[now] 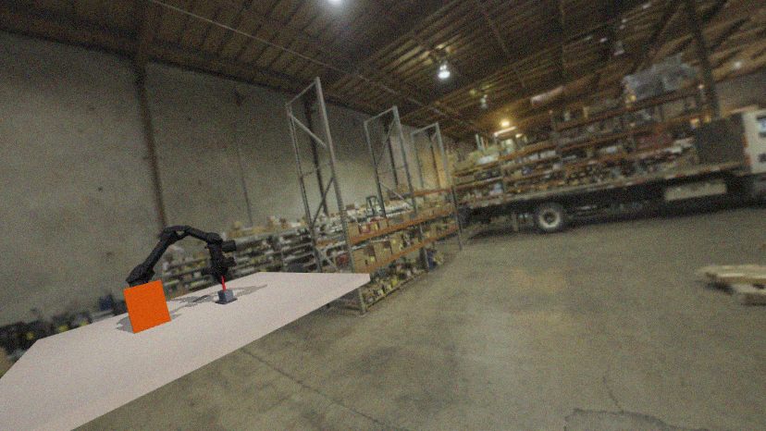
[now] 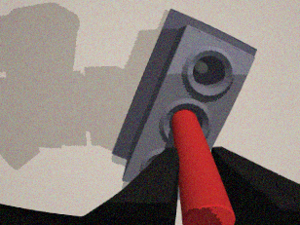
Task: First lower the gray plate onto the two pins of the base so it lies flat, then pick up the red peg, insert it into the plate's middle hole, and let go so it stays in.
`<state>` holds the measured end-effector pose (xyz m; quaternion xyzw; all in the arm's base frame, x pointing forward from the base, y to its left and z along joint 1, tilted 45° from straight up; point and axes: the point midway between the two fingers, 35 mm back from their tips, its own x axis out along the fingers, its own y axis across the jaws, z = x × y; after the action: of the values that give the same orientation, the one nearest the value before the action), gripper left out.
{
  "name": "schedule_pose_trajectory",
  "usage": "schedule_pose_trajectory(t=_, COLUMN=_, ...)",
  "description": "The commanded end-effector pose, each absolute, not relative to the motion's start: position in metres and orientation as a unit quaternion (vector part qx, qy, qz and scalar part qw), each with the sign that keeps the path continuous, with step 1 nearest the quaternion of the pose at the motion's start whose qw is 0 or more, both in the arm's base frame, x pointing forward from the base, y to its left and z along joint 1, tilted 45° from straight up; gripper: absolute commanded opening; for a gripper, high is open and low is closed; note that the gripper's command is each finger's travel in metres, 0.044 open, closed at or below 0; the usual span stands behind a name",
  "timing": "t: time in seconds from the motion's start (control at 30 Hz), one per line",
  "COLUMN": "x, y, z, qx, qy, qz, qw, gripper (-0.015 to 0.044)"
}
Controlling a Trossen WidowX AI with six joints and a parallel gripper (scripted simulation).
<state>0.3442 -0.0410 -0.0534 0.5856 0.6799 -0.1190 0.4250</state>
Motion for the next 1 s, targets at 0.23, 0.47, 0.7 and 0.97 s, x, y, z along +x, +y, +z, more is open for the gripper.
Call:
schedule_pose_trajectory(t=0.23, x=0.3443, y=-0.041, z=-0.0536, qx=0.586, qy=0.68, qz=-0.119, qw=0.425, gripper=0.0)
schedule_pose_trajectory(t=0.47, x=0.3443, y=-0.041, z=-0.0536, qx=0.586, qy=0.68, qz=-0.119, qw=0.425, gripper=0.0079)
schedule_pose_trajectory(t=0.7, x=0.3443, y=-0.041, z=-0.0536, qx=0.586, qy=0.68, qz=-0.119, qw=0.425, gripper=0.015)
schedule_pose_trajectory(t=0.97, x=0.3444, y=-0.0417, z=-0.0529, qx=0.586, qy=0.68, qz=-0.119, qw=0.424, gripper=0.015)
